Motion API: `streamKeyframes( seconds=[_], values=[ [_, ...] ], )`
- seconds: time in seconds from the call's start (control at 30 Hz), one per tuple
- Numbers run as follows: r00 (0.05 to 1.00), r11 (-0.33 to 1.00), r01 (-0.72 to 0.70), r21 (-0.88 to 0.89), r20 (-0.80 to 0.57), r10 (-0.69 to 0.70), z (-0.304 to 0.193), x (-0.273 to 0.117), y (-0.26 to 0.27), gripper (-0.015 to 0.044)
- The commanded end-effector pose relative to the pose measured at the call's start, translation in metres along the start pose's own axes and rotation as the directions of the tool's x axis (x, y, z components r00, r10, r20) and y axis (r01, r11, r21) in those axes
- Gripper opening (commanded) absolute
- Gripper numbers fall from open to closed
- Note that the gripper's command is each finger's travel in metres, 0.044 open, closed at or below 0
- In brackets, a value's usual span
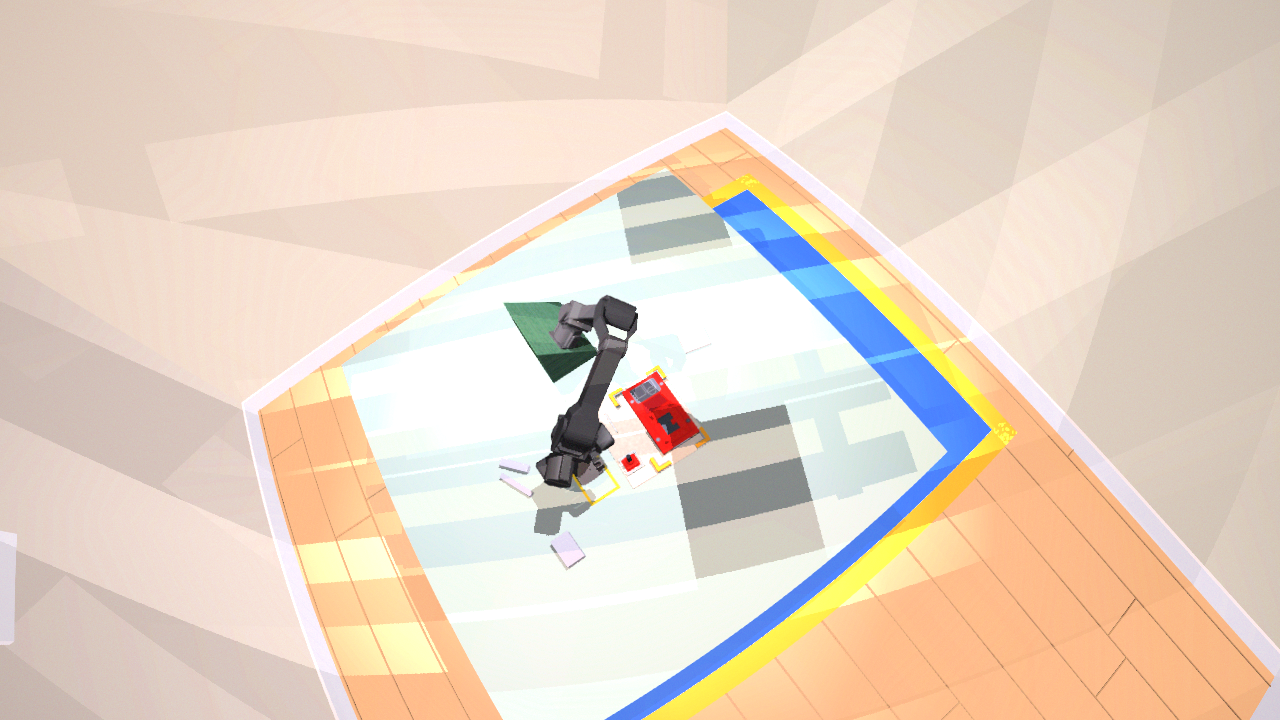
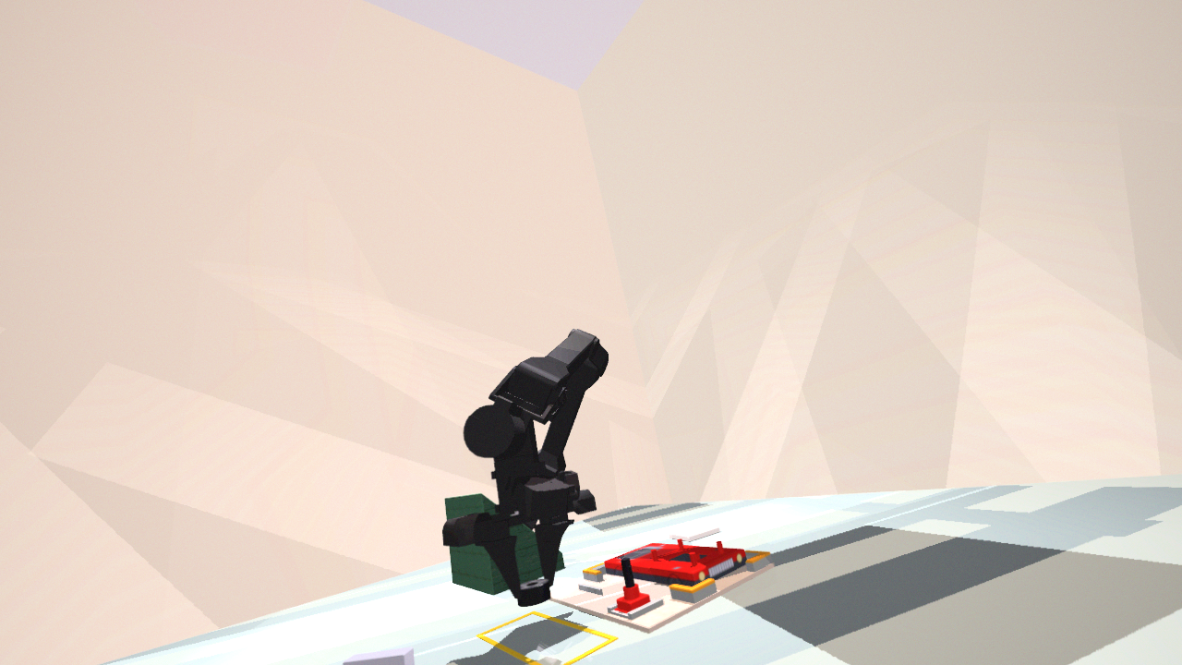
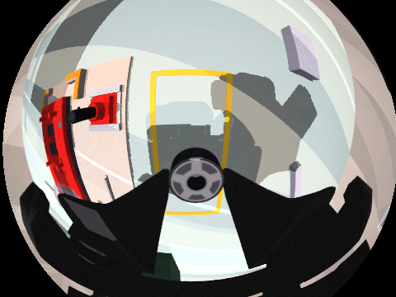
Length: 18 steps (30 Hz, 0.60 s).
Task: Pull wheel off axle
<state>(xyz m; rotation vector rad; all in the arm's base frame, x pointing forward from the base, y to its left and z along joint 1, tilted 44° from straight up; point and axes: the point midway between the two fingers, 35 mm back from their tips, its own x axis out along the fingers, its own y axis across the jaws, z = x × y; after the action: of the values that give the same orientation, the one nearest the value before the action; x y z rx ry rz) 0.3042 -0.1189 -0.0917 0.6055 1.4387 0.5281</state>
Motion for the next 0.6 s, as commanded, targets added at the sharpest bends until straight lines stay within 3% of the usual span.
streamKeyframes(
  seconds=[0.0, 0.43, 0.57],
  values=[
    [1.0, 1.0, -0.018, 0.012, -0.013, 0.018, -0.0061, 0.0352, 0.0035, 0.0],
    [1.0, 1.0, -0.019, 0.012, -0.014, 0.019, -0.0073, 0.0444, 0.0044, 0.0],
    [1.0, 1.0, -0.01, 0.004, -0.009, 0.01, -0.0049, 0.0404, 0.0028, 0.0105]
  ],
)
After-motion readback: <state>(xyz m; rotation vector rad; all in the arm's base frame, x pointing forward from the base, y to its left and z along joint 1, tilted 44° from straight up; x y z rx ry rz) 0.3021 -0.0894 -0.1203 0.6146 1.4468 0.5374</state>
